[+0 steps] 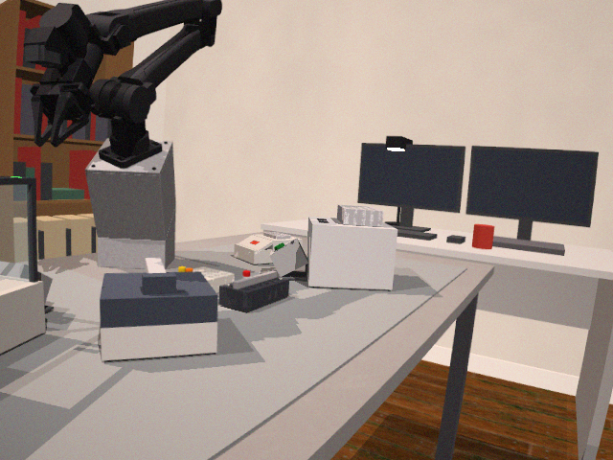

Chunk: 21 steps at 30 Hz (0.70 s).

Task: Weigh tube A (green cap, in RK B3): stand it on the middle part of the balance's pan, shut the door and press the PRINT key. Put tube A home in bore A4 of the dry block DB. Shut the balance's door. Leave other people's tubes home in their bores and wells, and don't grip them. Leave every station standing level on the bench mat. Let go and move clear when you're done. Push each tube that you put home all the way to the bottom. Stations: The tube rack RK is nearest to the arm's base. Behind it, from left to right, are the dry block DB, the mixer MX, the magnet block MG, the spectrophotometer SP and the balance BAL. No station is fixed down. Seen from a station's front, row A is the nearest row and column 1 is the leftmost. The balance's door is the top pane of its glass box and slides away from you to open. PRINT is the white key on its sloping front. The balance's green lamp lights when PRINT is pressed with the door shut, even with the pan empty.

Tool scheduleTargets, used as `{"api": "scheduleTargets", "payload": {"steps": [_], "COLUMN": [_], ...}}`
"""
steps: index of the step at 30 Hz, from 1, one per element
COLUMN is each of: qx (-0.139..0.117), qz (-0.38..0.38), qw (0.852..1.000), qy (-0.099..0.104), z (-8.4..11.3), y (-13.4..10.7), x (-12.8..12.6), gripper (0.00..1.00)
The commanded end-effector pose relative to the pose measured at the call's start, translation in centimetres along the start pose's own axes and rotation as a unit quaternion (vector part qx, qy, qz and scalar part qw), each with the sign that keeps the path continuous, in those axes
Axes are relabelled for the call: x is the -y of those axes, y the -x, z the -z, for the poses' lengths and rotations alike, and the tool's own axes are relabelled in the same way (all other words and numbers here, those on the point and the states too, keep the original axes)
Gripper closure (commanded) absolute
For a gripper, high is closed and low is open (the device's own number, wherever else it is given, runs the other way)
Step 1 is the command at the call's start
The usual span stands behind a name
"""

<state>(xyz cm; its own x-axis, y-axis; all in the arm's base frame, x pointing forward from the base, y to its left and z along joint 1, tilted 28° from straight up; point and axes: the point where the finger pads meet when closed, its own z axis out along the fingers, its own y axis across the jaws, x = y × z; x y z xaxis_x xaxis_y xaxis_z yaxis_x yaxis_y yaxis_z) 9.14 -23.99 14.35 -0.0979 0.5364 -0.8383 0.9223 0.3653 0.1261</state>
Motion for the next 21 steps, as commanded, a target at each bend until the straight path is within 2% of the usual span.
{"api": "scheduleTargets", "payload": {"steps": [1, 9, 12, 13, 14, 15, 21], "qx": [0.032, 0.033, 0.02, 0.028, 0.033, 0.028, 0.004], "qz": [0.01, 0.011, 0.006, 0.01, 0.027, 0.043, 0.121], "qw": [0.999, 0.999, 1.0, 1.0, 0.999, 0.999, 0.992], "qy": [-0.003, -0.003, 0.0, -0.003, 0.001, 0.004, 0.022], "z": [2.2, 2.9, 2.0, 2.7, 2.1, 1.5, 0.3], "y": [3.7, 4.0, 2.5, 3.4, 5.1, 5.8, 7.3], "x": [0.0, -0.1, -0.1, 0.0, 0.0, 0.0, 0.1], "gripper": [0.7, 0.7, 0.7, 0.7, 0.7, 0.7, 0.7]}}
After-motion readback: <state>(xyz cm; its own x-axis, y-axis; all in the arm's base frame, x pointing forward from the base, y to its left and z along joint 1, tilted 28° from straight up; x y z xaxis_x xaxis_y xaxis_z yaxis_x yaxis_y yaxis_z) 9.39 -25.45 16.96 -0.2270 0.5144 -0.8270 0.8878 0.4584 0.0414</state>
